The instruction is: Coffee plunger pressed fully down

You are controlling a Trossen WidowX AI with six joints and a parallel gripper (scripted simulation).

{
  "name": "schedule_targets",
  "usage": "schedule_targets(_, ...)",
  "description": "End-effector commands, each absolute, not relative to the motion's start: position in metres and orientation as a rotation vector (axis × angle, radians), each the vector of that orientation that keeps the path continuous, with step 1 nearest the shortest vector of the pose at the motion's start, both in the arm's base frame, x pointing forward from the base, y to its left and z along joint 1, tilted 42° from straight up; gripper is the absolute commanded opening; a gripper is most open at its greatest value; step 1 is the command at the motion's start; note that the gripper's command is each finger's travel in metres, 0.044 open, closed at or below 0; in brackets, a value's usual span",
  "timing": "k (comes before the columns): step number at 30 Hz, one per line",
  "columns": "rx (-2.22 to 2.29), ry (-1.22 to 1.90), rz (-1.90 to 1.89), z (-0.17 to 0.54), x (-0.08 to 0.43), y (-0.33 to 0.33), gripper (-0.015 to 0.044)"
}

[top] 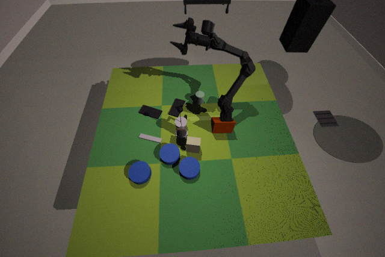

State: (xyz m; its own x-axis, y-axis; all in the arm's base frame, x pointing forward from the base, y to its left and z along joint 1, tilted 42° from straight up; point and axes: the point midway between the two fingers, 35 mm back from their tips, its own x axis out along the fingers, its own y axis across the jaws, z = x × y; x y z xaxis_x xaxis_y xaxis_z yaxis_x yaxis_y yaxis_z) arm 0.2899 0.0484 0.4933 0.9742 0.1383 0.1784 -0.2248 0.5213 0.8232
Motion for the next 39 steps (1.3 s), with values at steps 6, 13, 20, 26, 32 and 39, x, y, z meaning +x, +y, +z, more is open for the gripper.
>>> schedule_targets(6, 0.693, 0.296, 0.007, 0.360, 0.327, 0.113, 0.0440)
schedule_targets(13, 0.138, 0.550, -0.092, 0.249, 0.299, 0.165, 0.0440)
schedule_targets(20, -0.594, 0.576, -0.086, 0.184, 0.240, 0.191, 0.0440)
schedule_targets(26, -0.736, 0.547, -0.078, 0.173, 0.229, 0.189, 0.0440)
schedule_targets(32, -0.734, 0.543, -0.085, 0.138, 0.228, 0.159, 0.0440)
schedule_targets(39, -0.733, 0.543, -0.089, 0.133, 0.229, 0.154, 0.0440)
